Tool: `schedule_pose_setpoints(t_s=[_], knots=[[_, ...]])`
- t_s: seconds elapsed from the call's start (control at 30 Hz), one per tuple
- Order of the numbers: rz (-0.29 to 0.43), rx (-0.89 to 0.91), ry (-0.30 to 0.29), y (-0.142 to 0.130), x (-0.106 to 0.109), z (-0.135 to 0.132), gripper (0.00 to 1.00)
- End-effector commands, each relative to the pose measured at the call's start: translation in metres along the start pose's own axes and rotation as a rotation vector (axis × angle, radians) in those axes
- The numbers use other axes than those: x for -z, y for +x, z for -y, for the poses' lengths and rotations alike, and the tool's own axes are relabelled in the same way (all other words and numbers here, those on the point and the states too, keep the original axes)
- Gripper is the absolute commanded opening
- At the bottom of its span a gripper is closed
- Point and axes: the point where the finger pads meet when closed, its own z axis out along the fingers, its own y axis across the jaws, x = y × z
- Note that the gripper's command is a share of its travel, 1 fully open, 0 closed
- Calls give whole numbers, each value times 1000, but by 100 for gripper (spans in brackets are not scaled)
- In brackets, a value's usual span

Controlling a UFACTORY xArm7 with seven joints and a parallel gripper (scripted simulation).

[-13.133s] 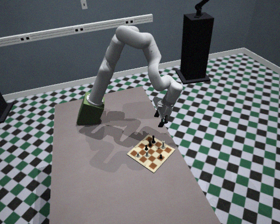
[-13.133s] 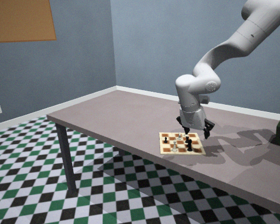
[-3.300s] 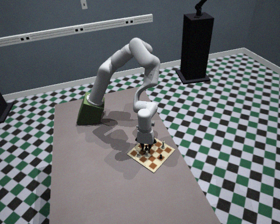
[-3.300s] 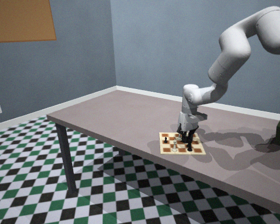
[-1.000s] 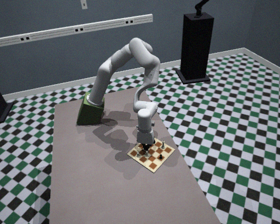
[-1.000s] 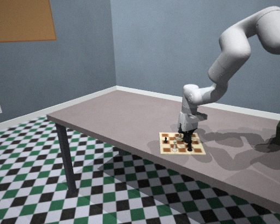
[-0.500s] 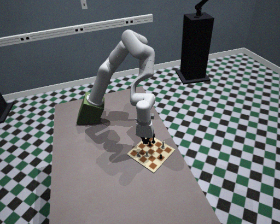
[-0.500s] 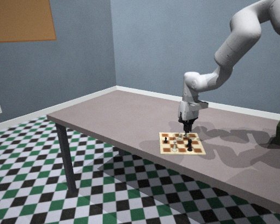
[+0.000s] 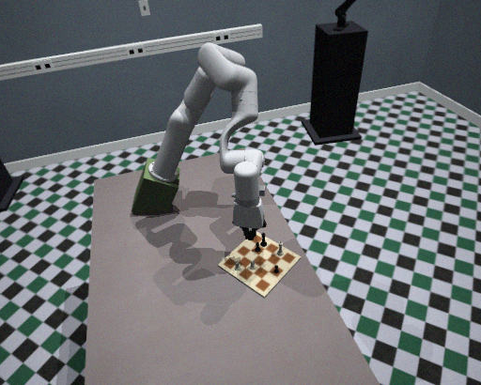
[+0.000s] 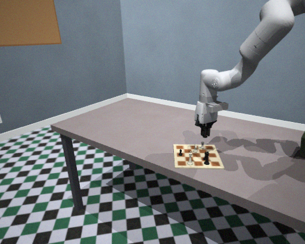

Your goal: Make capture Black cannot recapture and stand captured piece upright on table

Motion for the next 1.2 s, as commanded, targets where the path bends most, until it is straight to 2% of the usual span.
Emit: schedule_pose_setpoints(t_s=[0.0, 0.17, 0.33, 0.53, 1.17], knots=[[4, -2, -3, -1, 2, -1, 0], [2, -24, 6, 5, -1, 6, 0], [5, -147, 29, 41, -10, 41, 0], [5, -274, 0, 79, -6, 68, 0], [3, -283, -4, 82, -8, 70, 0]])
